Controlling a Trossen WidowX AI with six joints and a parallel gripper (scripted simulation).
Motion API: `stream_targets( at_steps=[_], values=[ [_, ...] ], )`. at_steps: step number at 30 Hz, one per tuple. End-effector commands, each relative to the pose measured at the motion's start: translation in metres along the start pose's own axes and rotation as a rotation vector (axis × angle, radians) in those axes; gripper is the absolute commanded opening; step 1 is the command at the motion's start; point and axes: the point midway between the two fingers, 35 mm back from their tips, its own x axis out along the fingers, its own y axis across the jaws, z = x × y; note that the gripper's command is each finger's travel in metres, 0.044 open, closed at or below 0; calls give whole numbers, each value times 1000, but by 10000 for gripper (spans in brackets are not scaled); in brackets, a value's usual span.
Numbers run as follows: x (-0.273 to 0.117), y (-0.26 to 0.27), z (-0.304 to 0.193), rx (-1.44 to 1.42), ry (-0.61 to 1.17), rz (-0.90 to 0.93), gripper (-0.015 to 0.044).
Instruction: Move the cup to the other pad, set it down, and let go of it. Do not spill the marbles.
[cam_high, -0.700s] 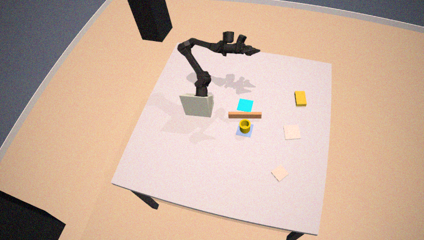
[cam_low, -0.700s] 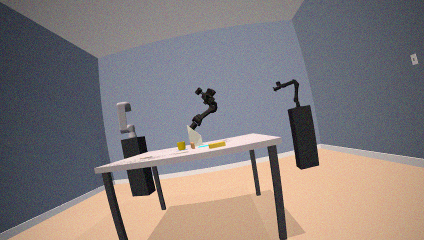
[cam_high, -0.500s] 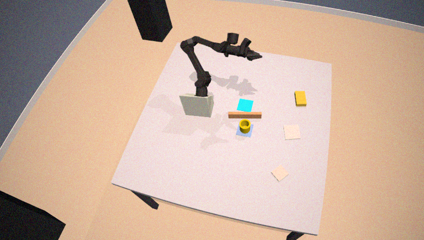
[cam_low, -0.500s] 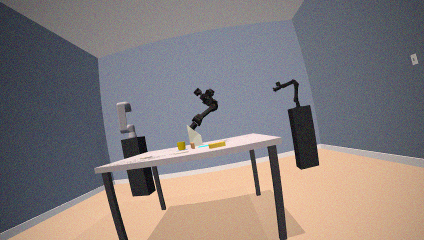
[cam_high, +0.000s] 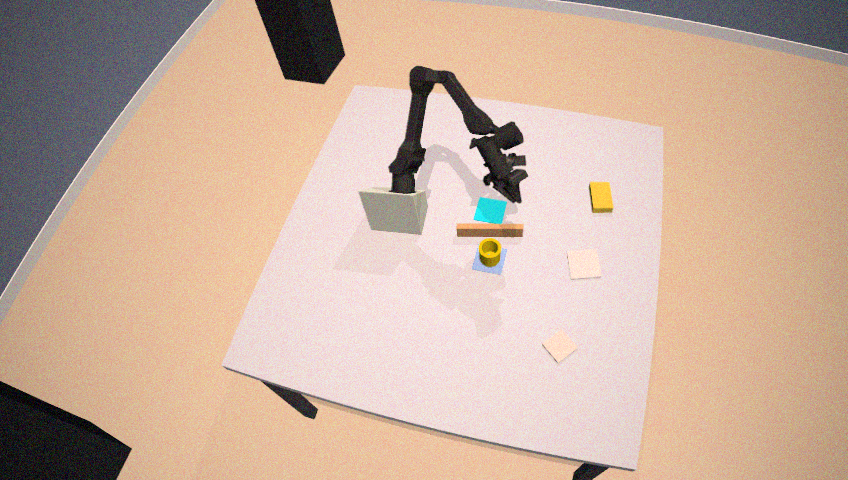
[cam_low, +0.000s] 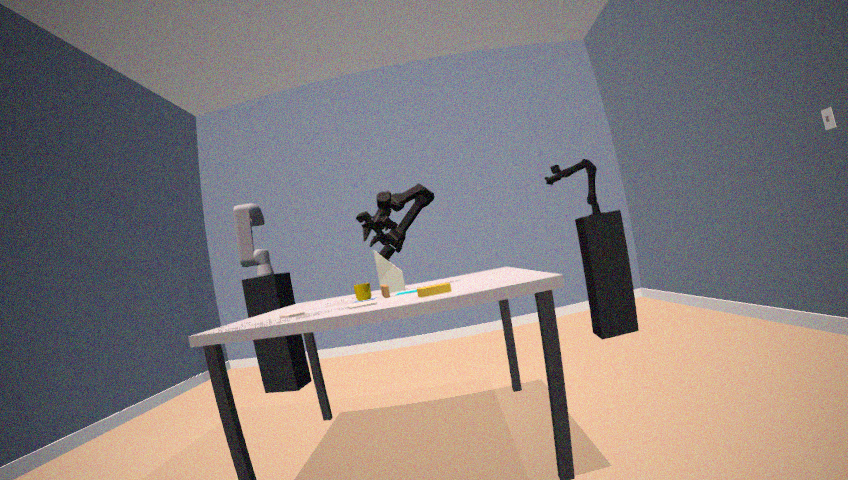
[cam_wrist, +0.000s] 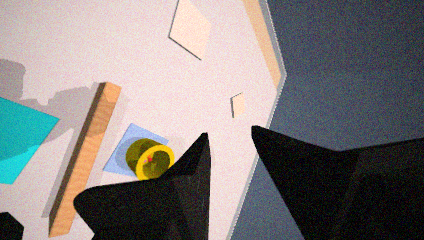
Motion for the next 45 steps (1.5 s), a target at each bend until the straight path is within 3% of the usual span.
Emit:
stream_targets(
  at_steps=[1, 12, 45],
  values=[
    [31, 20, -33, -55, 64, 208, 167],
    [77, 96, -107, -77, 12, 771, 167],
    [108, 125, -108, -76, 10, 777, 167]
  ],
)
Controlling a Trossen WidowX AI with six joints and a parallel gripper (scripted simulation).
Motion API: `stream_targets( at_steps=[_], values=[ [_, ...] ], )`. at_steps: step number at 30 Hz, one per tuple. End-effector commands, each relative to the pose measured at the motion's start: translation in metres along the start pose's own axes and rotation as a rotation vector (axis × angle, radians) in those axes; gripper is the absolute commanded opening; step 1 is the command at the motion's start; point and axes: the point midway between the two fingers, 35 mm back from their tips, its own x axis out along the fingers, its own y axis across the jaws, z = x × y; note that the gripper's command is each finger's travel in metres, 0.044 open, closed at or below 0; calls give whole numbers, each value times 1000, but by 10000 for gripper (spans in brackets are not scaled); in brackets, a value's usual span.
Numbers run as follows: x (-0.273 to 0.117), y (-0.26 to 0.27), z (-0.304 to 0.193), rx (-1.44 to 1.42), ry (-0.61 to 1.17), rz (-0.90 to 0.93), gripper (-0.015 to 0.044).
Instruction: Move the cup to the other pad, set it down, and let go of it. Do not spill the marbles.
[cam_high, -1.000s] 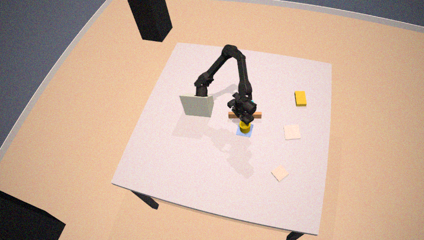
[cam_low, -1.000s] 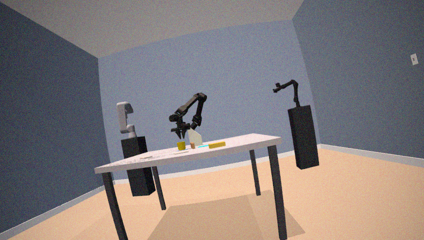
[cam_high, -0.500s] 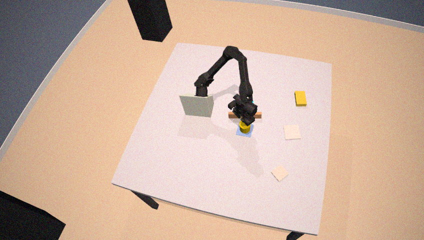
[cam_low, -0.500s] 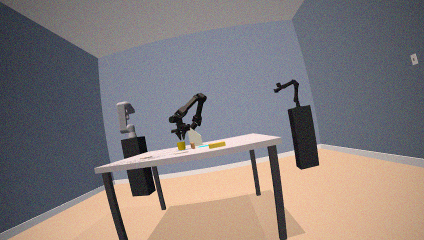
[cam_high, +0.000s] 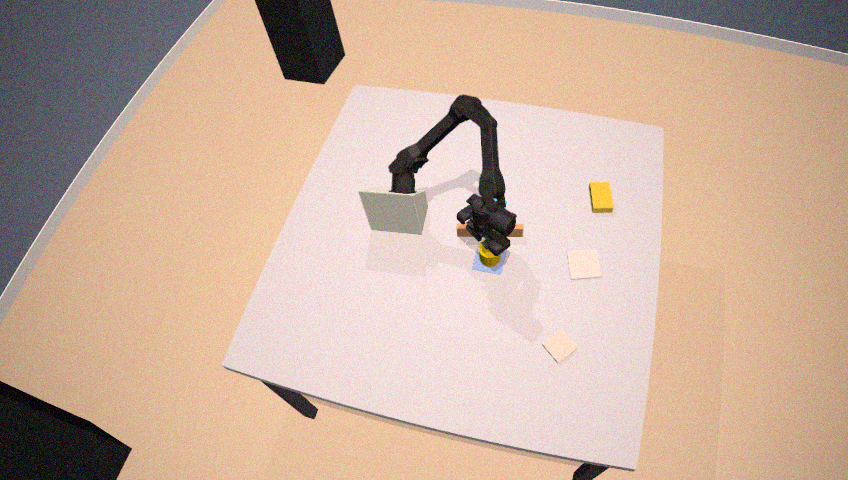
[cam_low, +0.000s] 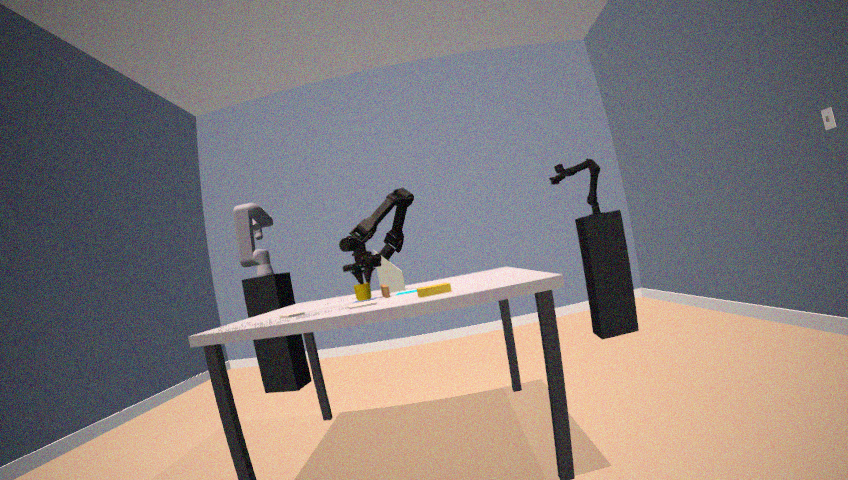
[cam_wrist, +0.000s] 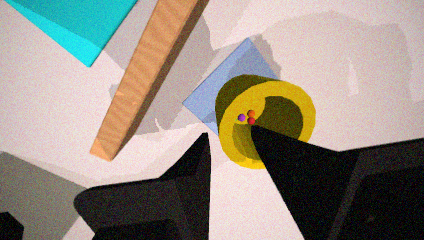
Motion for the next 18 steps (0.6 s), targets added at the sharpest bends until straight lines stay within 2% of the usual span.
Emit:
stream_targets(
  at_steps=[1, 18],
  values=[
    [7, 2, 0, 9, -5, 5, 167],
    [30, 4, 0, 9, -8, 9, 167]
  ],
)
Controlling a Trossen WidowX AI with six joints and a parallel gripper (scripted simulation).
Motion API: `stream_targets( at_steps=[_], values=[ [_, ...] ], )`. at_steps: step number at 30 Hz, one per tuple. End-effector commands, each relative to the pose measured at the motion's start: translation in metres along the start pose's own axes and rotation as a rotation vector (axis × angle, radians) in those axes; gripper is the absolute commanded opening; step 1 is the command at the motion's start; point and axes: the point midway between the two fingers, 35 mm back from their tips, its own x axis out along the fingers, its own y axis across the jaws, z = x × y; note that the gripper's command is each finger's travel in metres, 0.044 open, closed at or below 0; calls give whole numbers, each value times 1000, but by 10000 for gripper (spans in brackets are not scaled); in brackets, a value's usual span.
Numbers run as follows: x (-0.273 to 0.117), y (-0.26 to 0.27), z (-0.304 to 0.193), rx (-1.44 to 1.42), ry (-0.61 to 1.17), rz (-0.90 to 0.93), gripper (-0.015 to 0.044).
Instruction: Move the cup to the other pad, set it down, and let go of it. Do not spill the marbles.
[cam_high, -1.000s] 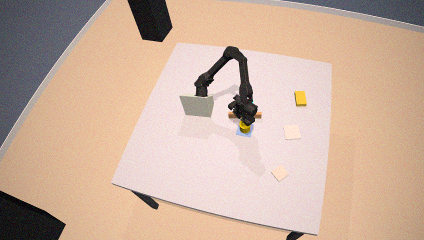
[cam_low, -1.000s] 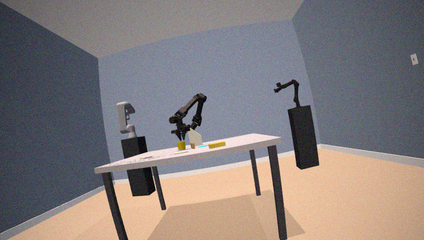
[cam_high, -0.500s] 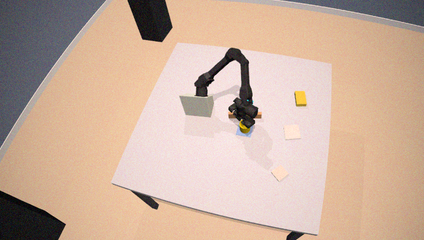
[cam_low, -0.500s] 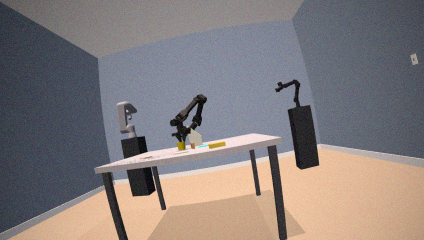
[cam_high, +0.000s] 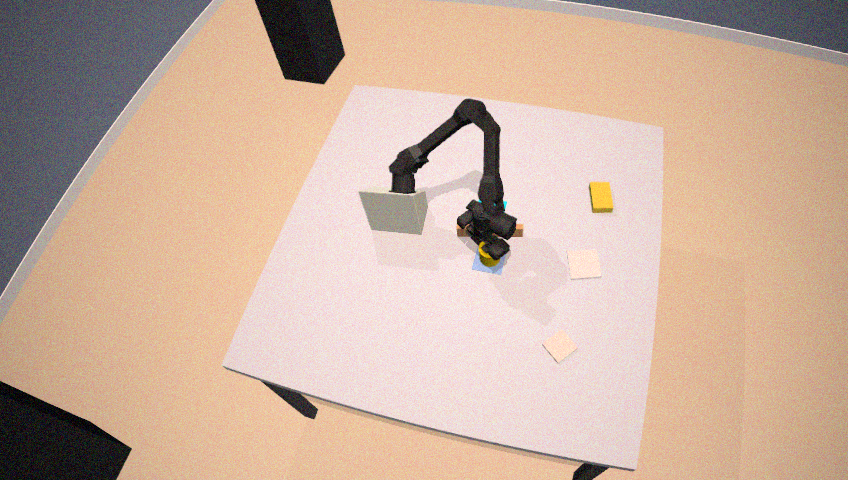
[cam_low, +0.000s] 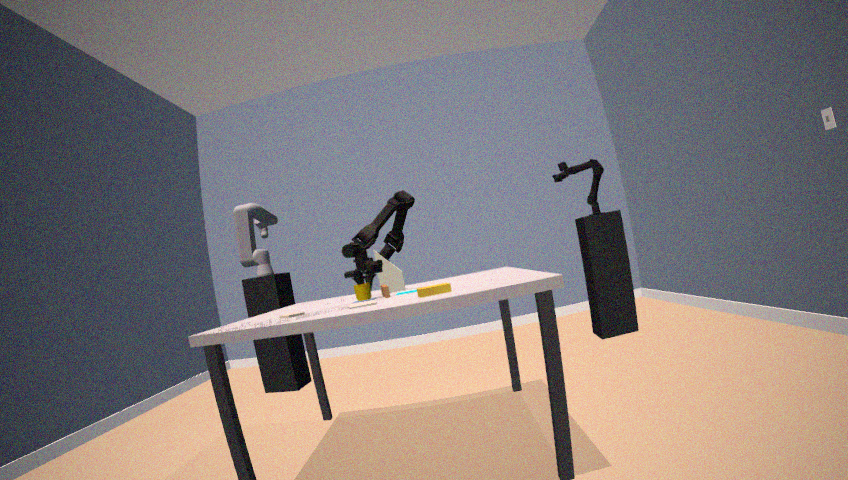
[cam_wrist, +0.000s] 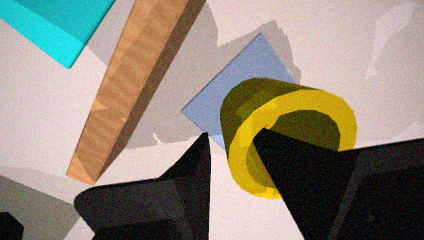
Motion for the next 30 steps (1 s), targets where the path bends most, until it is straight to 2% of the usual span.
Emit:
stream_targets(
  at_steps=[1, 25, 30],
  values=[
    [2, 2, 0, 9, -6, 4, 167],
    [1, 0, 0, 1, 0, 1, 0],
    [-8, -1, 0, 2, 1, -1, 0]
  ],
)
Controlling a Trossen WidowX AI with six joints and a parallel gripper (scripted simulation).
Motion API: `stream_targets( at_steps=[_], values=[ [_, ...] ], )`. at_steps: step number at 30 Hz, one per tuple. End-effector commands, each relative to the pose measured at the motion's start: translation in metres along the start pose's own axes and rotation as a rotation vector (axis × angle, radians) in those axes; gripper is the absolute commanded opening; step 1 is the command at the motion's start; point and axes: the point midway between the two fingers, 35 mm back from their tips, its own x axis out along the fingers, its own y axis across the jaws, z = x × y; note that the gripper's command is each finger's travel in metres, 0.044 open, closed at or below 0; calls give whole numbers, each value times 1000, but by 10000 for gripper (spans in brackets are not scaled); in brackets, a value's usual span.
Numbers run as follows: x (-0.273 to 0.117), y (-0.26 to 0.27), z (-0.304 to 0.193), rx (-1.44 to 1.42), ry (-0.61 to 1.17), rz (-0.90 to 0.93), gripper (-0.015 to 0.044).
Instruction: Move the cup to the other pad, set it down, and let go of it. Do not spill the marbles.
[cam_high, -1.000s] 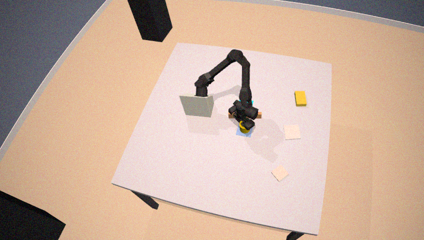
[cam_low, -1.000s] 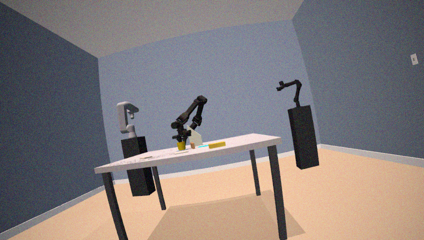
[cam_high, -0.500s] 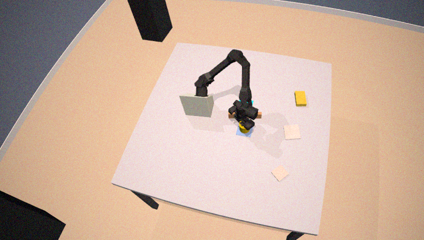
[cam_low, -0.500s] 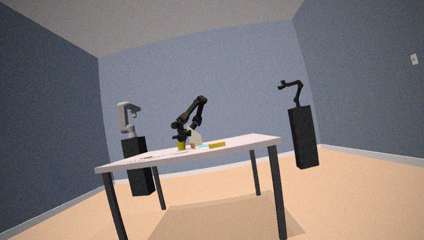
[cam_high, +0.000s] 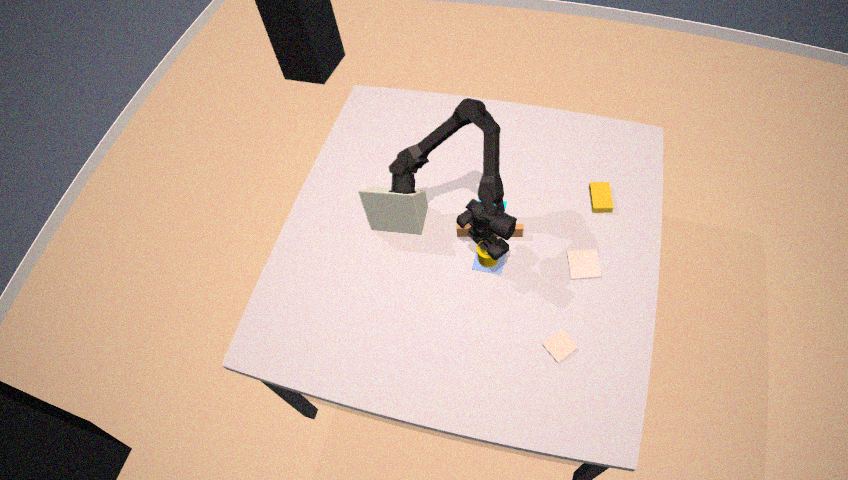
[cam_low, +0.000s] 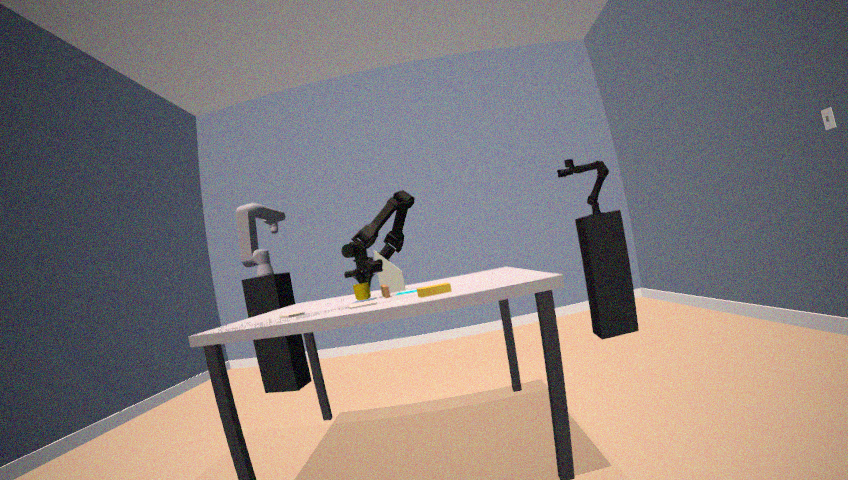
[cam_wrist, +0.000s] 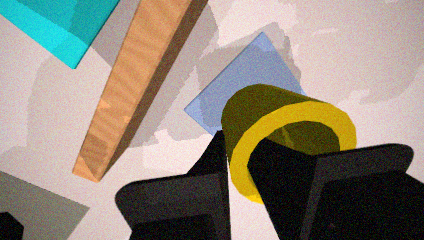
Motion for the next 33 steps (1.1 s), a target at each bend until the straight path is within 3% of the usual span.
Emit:
stream_targets(
  at_steps=[1, 17, 33],
  values=[
    [-11, -3, 0, -6, 1, -9, 0],
    [-71, -1, -1, 0, -2, -8, 0],
    [-69, 0, -1, 9, -8, -5, 0]
  ],
)
